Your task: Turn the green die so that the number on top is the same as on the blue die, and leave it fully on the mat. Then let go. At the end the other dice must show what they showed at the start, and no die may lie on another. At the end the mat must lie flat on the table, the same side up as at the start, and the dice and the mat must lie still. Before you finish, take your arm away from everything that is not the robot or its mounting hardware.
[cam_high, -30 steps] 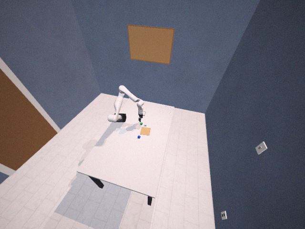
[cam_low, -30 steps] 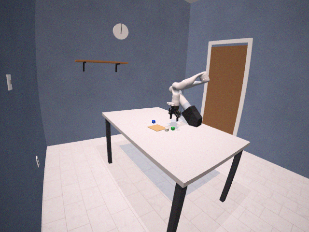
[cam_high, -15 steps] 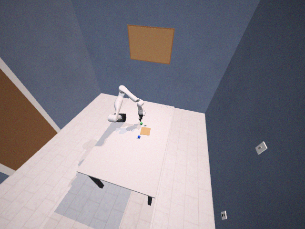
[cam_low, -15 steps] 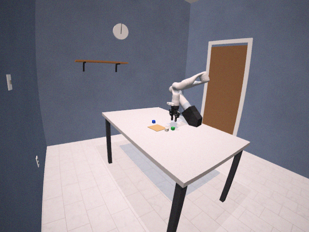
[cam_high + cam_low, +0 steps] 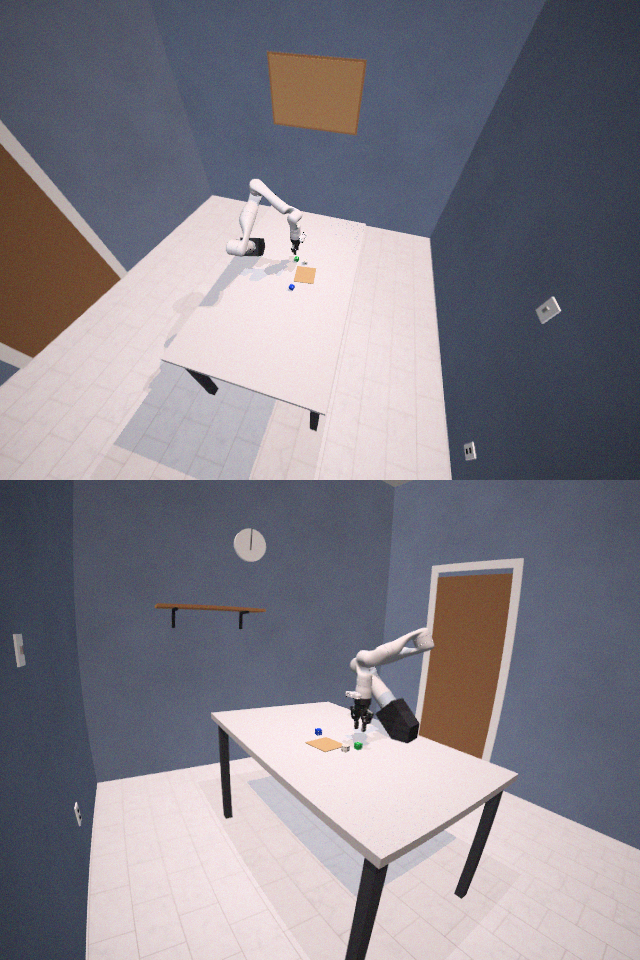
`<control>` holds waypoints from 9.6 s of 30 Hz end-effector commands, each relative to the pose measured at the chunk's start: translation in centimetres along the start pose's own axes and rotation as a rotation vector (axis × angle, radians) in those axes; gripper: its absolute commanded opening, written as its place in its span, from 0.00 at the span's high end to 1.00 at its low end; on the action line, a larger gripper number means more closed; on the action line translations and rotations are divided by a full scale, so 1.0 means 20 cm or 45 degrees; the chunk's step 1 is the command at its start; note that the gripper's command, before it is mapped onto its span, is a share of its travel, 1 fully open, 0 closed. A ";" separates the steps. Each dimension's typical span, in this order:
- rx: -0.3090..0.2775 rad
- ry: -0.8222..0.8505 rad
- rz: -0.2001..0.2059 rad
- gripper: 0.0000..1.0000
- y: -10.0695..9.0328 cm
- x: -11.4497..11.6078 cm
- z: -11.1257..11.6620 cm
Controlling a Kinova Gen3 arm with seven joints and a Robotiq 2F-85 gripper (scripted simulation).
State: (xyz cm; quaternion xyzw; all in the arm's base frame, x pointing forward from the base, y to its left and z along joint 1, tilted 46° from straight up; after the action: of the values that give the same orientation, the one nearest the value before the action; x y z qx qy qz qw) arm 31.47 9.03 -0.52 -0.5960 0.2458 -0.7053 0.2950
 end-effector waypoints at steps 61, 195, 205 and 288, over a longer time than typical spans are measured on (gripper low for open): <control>0.007 0.013 0.004 0.54 0.25 -0.01 0.00; 0.007 0.013 0.004 0.54 0.26 0.00 0.01; 0.007 0.013 0.004 0.54 0.26 0.00 0.01; 0.007 0.013 0.004 0.54 0.44 -0.01 0.01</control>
State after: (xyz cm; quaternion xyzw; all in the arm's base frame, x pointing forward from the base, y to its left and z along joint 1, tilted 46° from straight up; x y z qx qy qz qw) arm 32.57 3.25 -6.44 -0.5891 0.2483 -0.7100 0.2953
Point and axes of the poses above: the point where the finger pads meet when closed, its own y axis out along the fingers, its own x axis across the jaws, z = x × y, the point moved 7 cm from there along -y, back along the fingers, and after that the axes turned 1 degree about -y, right-handed, at the moved point
